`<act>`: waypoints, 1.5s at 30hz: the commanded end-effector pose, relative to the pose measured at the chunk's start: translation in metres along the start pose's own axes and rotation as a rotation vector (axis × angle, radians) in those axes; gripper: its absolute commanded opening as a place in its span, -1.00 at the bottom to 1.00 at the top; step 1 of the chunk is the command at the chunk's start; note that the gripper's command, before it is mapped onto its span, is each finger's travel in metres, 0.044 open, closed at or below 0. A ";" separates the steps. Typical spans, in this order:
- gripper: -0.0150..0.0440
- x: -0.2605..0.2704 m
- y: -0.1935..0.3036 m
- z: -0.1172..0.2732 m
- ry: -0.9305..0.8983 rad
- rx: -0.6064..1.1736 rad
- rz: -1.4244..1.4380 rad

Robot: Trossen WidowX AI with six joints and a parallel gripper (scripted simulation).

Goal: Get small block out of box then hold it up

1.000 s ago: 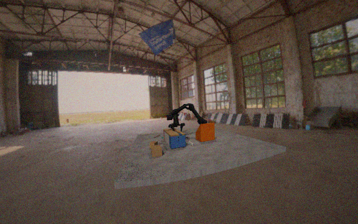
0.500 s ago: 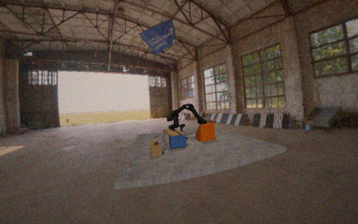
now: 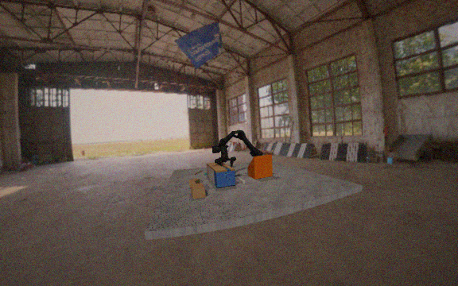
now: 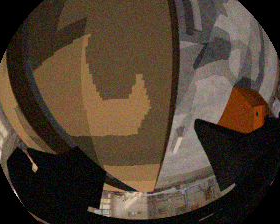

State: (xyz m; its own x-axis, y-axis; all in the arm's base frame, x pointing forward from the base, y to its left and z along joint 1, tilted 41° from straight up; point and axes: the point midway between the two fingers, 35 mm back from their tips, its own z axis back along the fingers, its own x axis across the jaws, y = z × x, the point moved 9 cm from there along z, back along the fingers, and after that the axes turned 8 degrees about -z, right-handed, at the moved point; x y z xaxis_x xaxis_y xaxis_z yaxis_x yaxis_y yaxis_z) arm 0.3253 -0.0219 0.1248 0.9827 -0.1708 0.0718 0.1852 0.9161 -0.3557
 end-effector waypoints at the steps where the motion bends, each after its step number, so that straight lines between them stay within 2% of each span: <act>1: 0.86 -0.002 0.013 -0.005 0.001 0.000 -0.002; 45: 0.86 -0.019 0.130 -0.048 0.001 0.006 -0.003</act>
State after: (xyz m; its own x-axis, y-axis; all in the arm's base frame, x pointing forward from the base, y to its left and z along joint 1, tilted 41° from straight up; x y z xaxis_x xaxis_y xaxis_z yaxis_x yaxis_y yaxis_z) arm 0.3287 0.0789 0.0346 0.9838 -0.1675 0.0636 0.1792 0.9161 -0.3588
